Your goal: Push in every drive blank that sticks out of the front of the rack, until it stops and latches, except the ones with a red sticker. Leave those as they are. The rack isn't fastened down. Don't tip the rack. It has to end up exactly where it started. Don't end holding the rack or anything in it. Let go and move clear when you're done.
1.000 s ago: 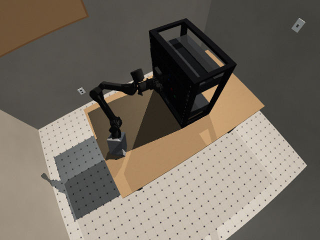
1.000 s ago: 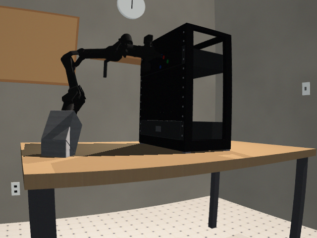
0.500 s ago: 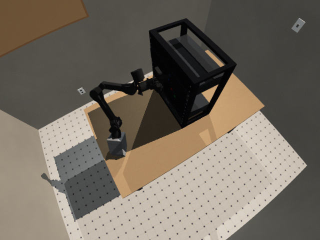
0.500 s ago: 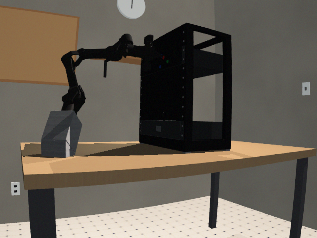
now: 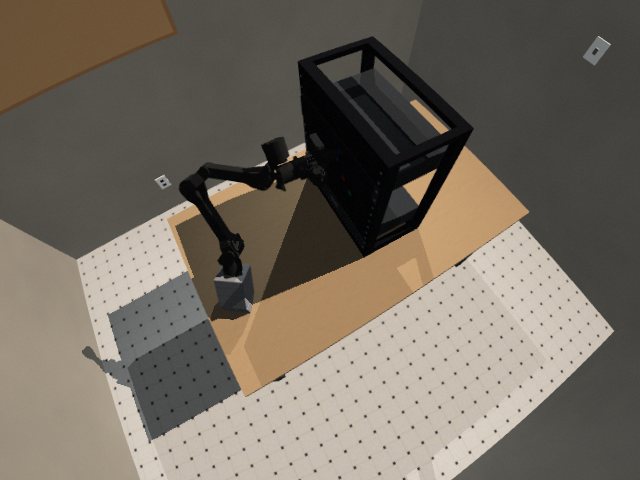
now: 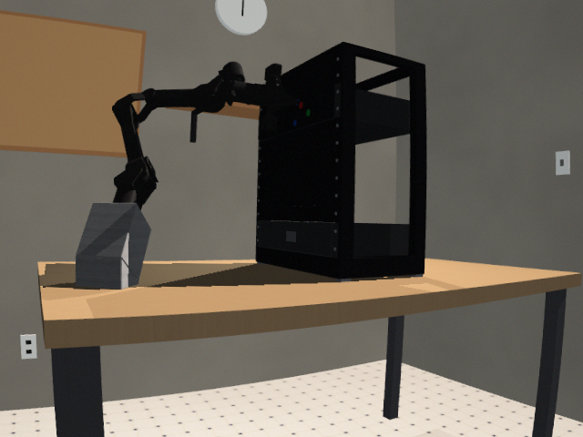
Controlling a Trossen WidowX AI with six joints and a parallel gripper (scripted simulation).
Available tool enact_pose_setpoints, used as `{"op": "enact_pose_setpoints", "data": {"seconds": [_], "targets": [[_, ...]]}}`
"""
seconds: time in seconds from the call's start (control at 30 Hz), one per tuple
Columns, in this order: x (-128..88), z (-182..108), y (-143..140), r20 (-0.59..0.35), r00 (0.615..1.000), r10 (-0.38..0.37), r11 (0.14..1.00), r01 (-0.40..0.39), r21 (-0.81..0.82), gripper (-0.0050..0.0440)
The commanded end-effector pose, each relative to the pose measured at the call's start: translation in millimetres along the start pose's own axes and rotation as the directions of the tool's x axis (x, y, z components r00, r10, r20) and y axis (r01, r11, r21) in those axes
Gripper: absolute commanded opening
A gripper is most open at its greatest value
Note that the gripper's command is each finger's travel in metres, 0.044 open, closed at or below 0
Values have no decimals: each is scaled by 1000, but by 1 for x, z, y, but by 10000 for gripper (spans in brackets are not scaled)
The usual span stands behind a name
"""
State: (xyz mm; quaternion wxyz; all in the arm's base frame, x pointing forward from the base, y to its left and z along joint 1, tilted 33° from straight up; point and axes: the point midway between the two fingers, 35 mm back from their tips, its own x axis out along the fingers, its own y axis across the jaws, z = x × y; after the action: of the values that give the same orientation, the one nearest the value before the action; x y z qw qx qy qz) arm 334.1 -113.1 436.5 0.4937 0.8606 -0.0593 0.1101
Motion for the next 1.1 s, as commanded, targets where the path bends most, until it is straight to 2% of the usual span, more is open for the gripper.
{"op": "enact_pose_setpoints", "data": {"seconds": [0.0,1.07], "targets": [[1,-15,17,-33,999,40,999,-41,-31,0],[7,-17,18,-33,999,40,999,-41,-31,0]]}}
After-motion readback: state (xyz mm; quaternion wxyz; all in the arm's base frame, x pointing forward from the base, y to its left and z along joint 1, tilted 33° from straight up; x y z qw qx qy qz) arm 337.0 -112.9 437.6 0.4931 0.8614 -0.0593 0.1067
